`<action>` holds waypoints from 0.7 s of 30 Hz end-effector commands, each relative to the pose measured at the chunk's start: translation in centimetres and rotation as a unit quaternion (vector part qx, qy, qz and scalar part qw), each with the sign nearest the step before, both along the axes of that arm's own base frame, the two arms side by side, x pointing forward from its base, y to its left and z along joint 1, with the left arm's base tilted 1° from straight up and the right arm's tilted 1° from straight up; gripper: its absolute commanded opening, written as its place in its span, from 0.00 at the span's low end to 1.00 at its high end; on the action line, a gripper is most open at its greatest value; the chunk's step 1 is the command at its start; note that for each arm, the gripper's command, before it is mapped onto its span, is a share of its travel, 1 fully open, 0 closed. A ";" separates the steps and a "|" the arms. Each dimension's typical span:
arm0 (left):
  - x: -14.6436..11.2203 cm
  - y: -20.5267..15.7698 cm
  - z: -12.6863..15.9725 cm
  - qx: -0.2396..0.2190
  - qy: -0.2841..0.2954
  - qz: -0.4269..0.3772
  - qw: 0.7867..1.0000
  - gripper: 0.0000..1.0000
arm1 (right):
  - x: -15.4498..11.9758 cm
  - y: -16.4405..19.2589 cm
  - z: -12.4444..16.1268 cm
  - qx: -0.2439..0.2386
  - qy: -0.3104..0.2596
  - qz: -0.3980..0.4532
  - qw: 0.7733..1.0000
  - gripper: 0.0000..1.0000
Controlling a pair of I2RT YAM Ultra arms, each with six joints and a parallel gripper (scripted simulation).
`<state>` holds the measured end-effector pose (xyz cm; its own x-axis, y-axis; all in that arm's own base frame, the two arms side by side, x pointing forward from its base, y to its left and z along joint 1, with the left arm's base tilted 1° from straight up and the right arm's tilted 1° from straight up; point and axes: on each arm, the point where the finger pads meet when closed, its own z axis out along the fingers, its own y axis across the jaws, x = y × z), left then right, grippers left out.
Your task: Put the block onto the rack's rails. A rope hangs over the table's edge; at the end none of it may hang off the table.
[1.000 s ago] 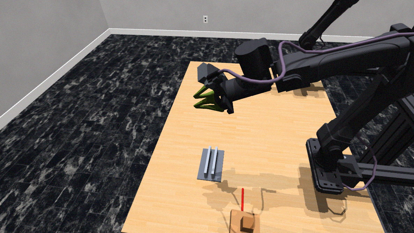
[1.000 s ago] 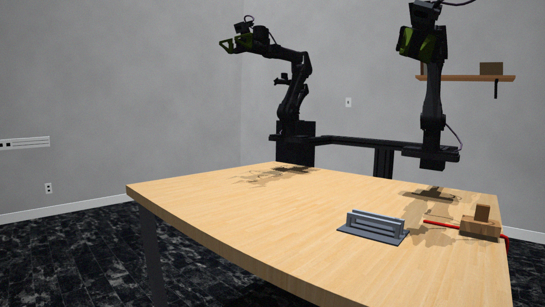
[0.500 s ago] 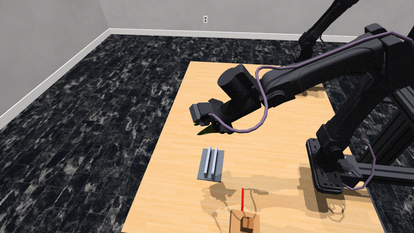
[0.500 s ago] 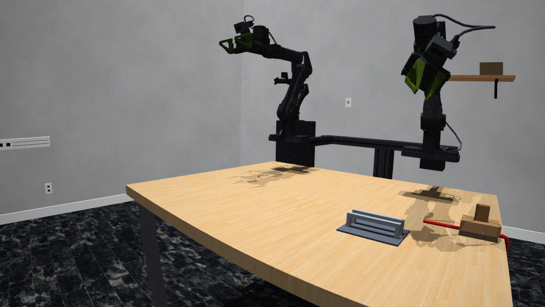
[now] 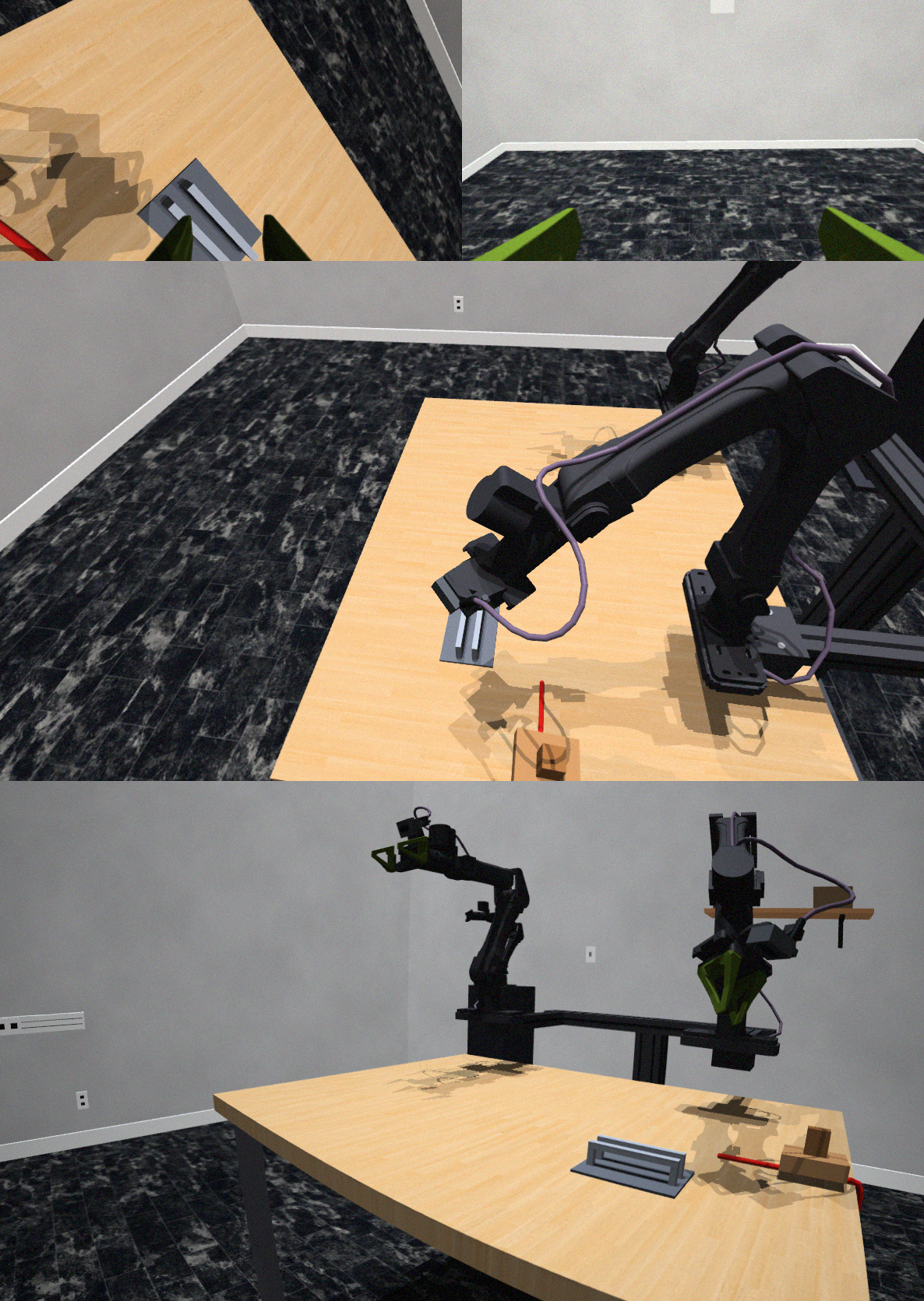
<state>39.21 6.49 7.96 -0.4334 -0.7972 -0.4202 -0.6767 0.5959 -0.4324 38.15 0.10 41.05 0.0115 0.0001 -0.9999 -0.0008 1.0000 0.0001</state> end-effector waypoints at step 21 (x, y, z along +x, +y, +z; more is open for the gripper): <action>-10.2 1.1 -13.1 -0.125 0.222 0.239 0.937 0.31 | -1.3 0.5 4.1 -0.003 -0.051 0.009 0.999 1.00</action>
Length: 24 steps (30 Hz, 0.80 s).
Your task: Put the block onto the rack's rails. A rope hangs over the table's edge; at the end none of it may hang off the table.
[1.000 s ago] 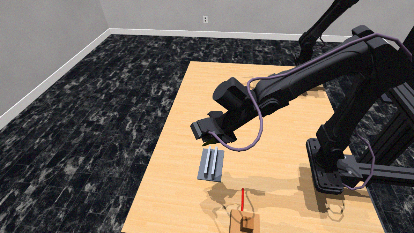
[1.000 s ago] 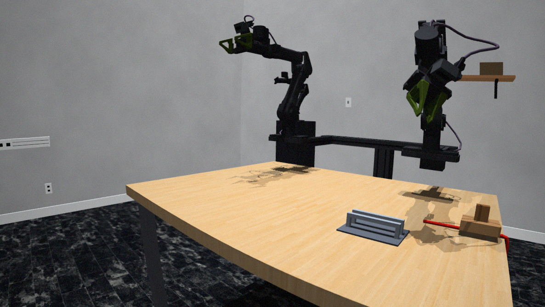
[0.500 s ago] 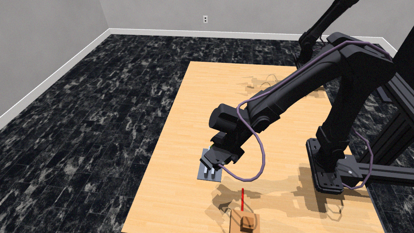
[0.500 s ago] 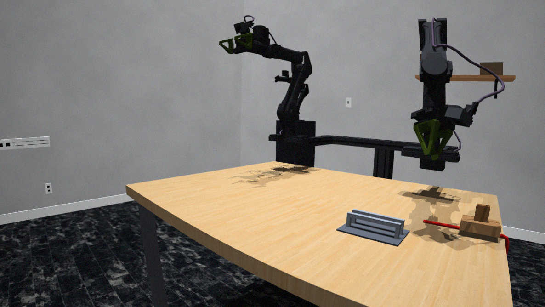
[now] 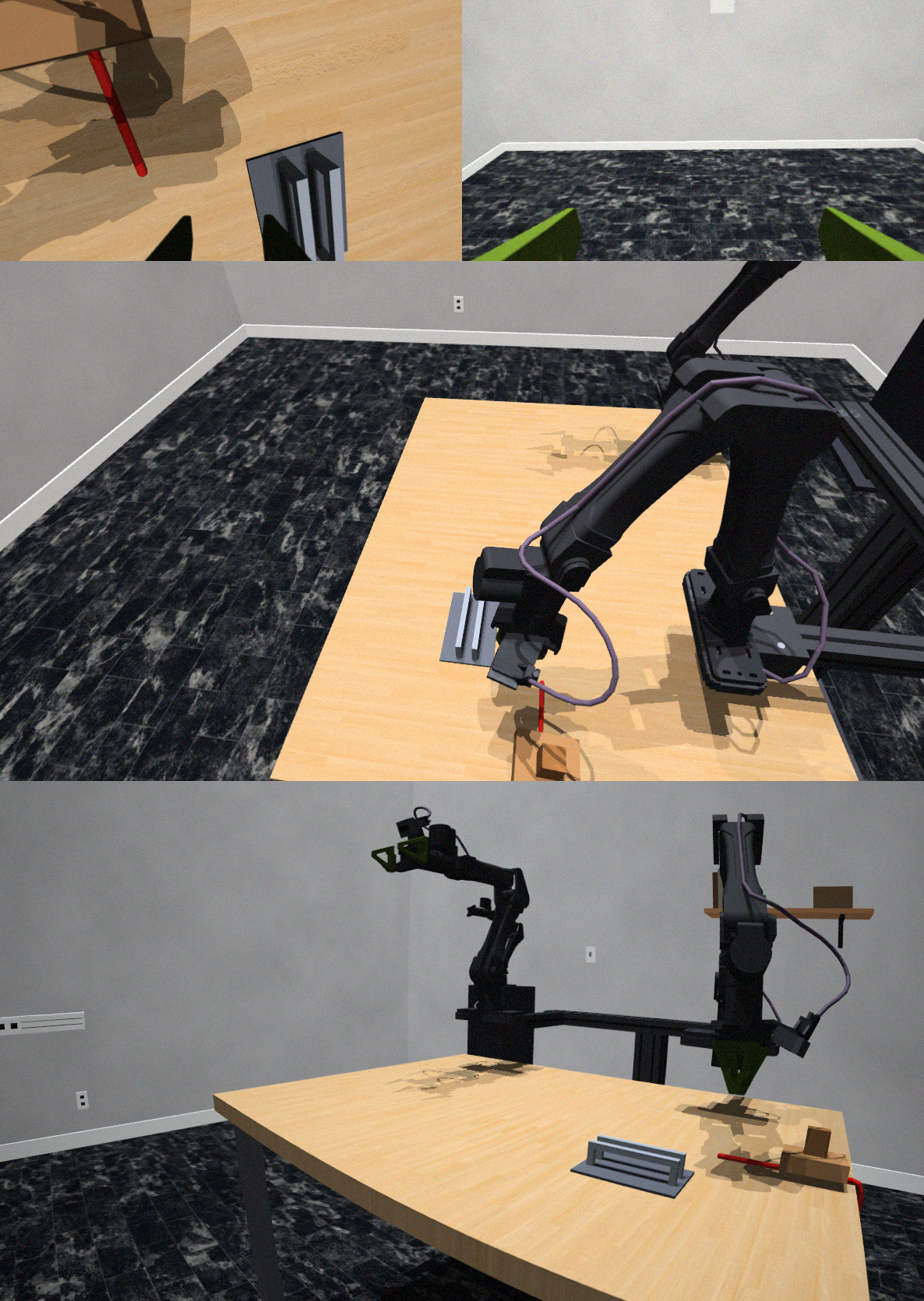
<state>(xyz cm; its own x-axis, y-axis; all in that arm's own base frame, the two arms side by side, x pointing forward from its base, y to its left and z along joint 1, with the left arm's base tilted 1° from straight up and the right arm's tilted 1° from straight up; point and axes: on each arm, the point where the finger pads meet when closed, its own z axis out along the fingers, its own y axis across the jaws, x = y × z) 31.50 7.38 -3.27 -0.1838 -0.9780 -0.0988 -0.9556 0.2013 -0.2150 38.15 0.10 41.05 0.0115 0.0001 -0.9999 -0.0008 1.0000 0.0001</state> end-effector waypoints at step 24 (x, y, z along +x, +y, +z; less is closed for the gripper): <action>-4.7 0.1 -4.3 -0.031 0.100 0.103 0.989 0.31 | -1.3 0.5 4.1 -0.003 -0.051 0.009 0.999 1.00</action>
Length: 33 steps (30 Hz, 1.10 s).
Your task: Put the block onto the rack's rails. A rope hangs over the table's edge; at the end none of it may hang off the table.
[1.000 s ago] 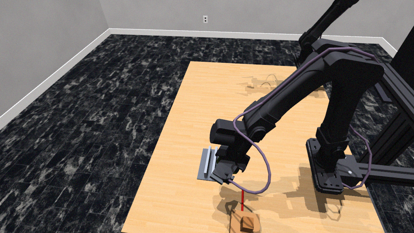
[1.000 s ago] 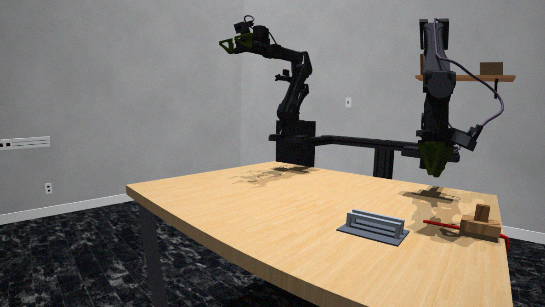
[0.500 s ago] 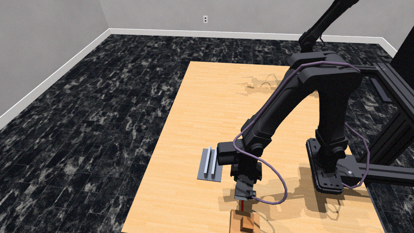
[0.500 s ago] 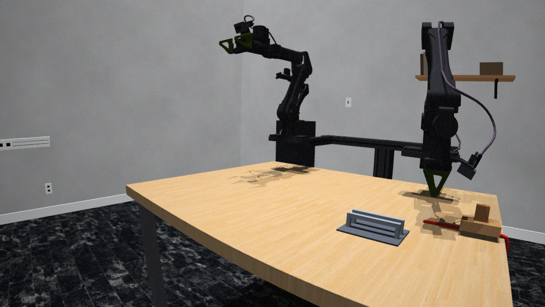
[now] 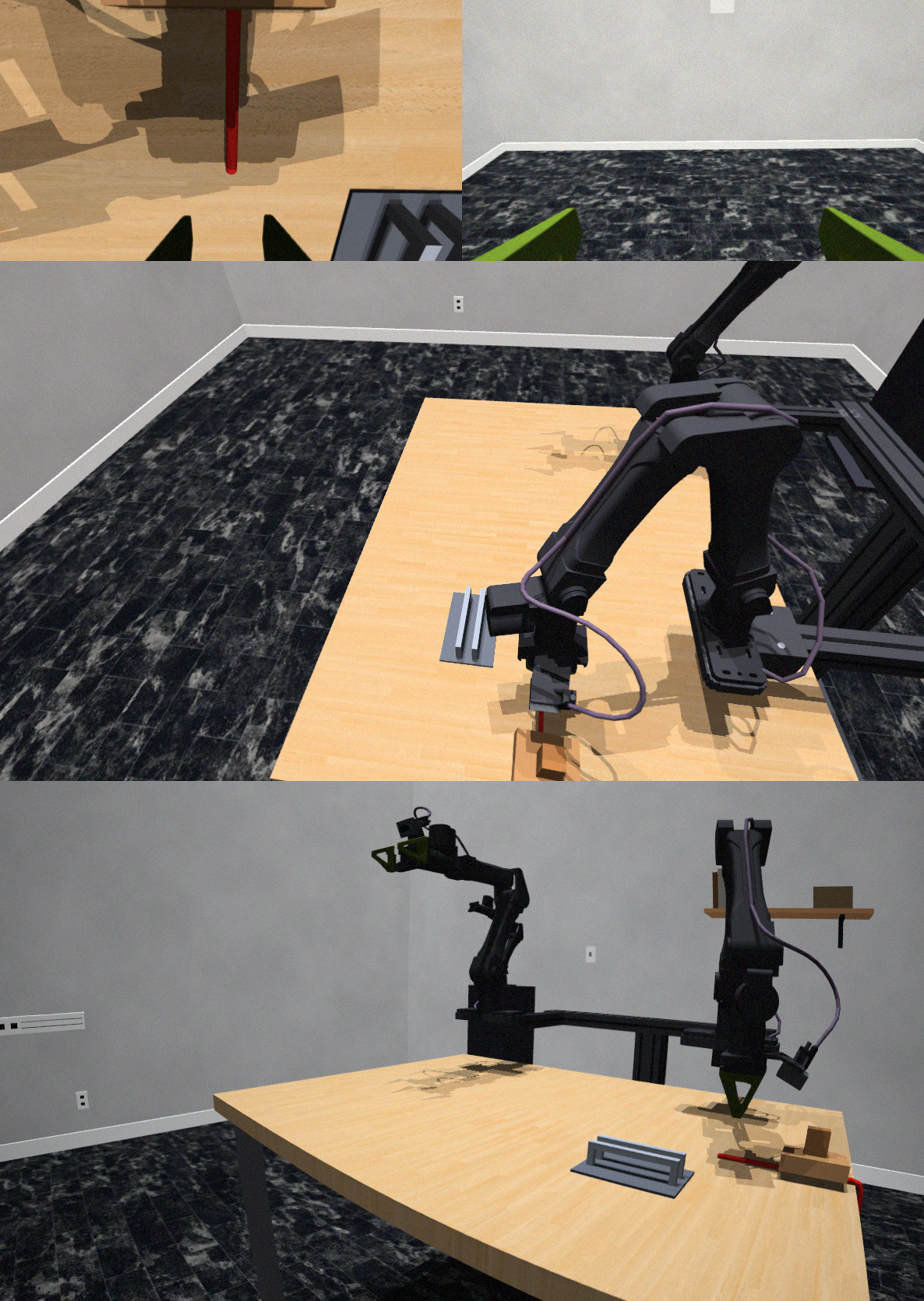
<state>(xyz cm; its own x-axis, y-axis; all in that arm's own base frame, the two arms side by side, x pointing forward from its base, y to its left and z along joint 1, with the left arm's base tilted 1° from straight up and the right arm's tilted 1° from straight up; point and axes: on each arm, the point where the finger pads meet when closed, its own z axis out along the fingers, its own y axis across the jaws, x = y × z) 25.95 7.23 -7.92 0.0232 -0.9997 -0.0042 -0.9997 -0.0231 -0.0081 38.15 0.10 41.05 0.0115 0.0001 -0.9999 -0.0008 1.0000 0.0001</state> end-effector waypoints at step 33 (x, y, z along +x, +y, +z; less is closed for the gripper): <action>-0.7 0.4 -4.4 0.005 0.004 0.007 1.000 0.31 | -1.3 0.5 4.1 -0.003 -0.051 0.009 0.999 1.00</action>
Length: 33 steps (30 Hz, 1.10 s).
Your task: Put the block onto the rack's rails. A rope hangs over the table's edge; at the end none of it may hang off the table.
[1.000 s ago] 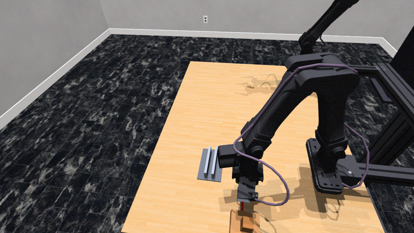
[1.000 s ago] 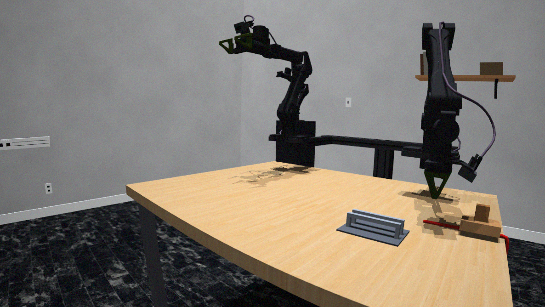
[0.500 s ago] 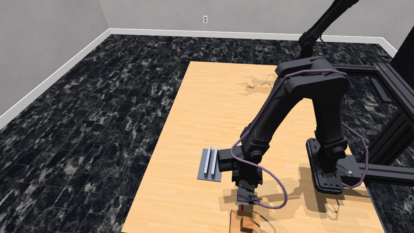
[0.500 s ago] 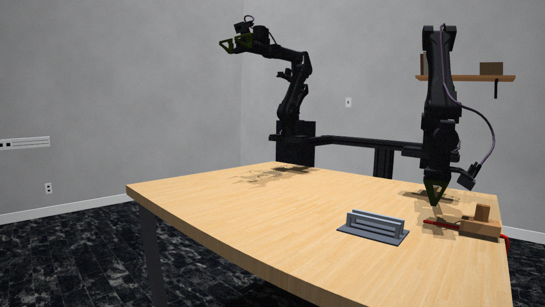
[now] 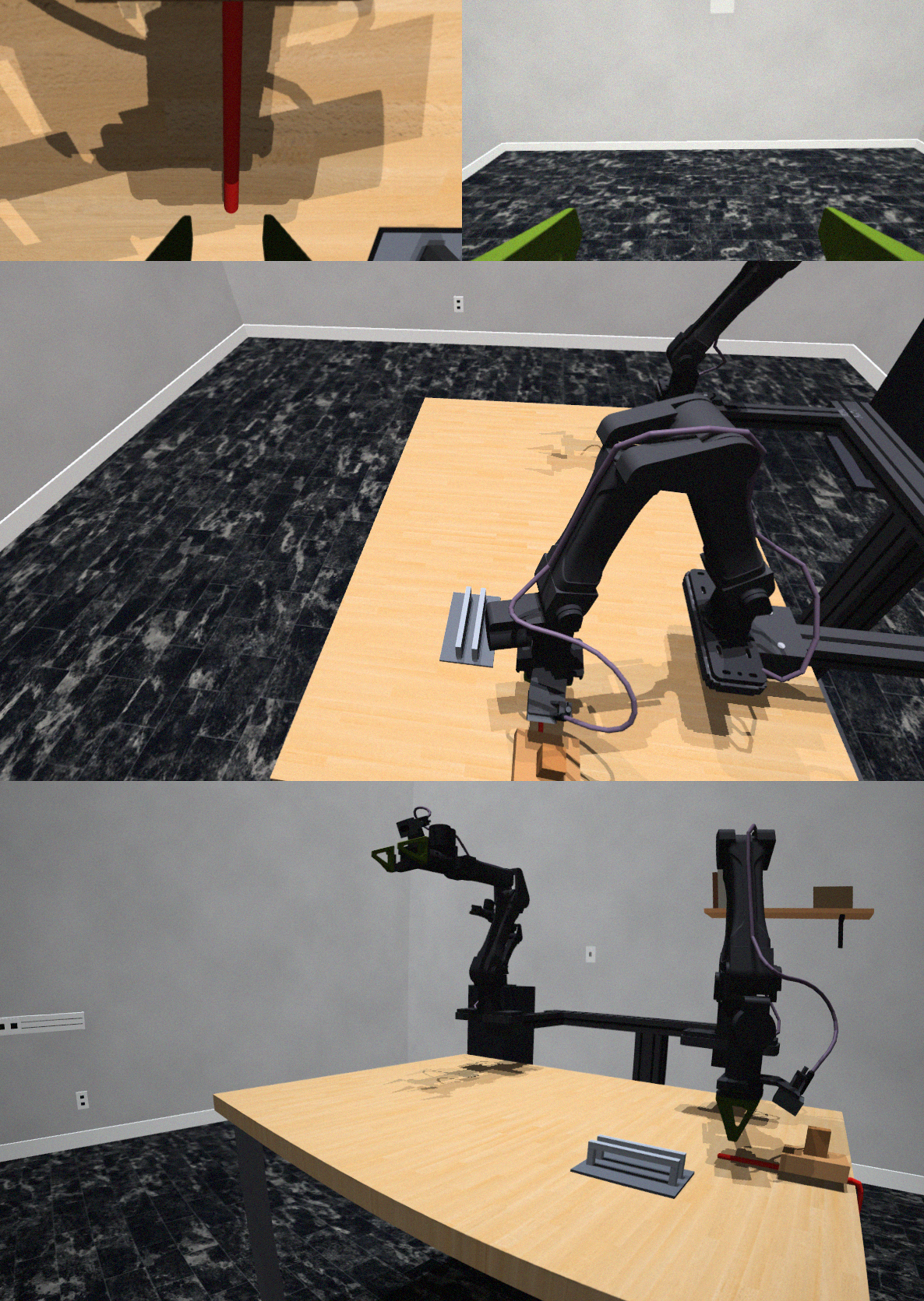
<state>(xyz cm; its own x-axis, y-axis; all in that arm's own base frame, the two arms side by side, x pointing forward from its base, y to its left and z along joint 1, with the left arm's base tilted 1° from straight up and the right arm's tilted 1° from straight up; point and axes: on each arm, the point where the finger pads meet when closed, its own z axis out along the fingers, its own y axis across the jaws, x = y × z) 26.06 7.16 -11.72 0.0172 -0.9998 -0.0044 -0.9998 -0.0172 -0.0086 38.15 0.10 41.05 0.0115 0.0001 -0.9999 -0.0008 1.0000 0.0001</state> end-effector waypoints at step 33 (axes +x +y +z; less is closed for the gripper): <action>1.9 0.4 -4.0 0.013 -0.022 -0.008 1.000 0.31 | -1.3 0.5 4.1 -0.003 -0.051 0.009 0.999 1.00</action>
<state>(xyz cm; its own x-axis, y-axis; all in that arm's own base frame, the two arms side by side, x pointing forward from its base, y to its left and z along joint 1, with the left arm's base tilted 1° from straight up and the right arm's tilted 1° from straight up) 26.34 7.21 -15.35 0.0154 -0.9999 -0.0066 -0.9998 -0.0153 -0.0162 38.15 0.10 41.05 0.0115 0.0001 -0.9999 -0.0008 1.0000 0.0001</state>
